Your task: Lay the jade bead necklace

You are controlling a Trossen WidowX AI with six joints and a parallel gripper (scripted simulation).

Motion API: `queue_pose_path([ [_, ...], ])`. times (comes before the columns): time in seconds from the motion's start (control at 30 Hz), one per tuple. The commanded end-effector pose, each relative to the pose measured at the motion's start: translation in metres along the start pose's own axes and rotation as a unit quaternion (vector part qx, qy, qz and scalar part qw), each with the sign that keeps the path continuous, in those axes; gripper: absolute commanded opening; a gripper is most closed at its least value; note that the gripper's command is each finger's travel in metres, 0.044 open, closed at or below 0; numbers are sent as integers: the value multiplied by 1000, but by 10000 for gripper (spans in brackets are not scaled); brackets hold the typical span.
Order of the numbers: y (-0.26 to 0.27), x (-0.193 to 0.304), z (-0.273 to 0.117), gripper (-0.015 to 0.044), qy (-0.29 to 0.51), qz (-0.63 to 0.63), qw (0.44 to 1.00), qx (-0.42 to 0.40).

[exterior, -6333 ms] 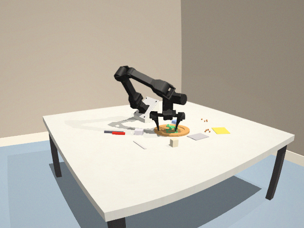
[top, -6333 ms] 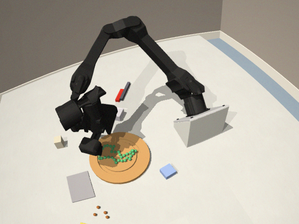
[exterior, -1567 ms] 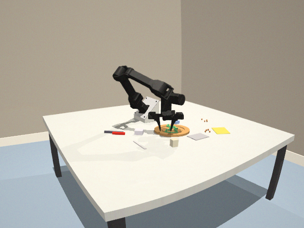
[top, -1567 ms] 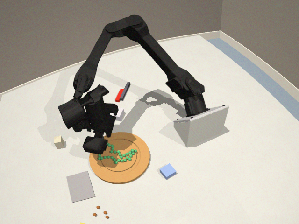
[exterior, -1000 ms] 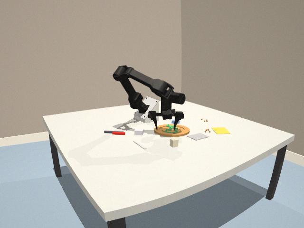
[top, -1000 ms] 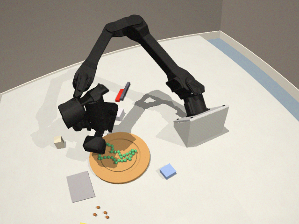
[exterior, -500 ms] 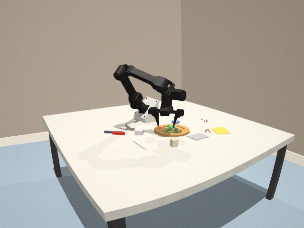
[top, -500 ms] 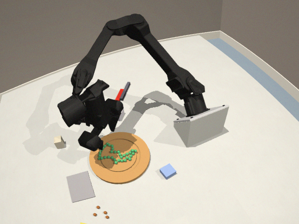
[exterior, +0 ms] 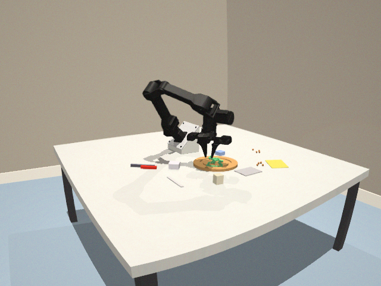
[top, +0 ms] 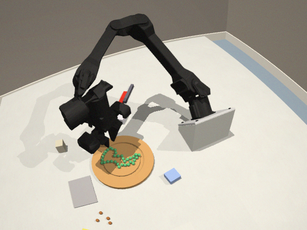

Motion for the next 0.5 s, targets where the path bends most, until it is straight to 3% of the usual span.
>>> queue_pose_path([
  [0.0, 1, 0, -1, 120, -1, 0, 1000, -2],
  [0.47, 0, 0, 20, 120, -1, -1, 1000, 0],
])
Point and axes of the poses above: the point midway between the two fingers, 35 mm back from their tips, its own z axis out along the fingers, its own y axis across the jaws, x = y × z, the point moved 6 cm from there along -z, back along the fingers, and after that the axes turned 13 degrees about z, right-handed, at the moved point
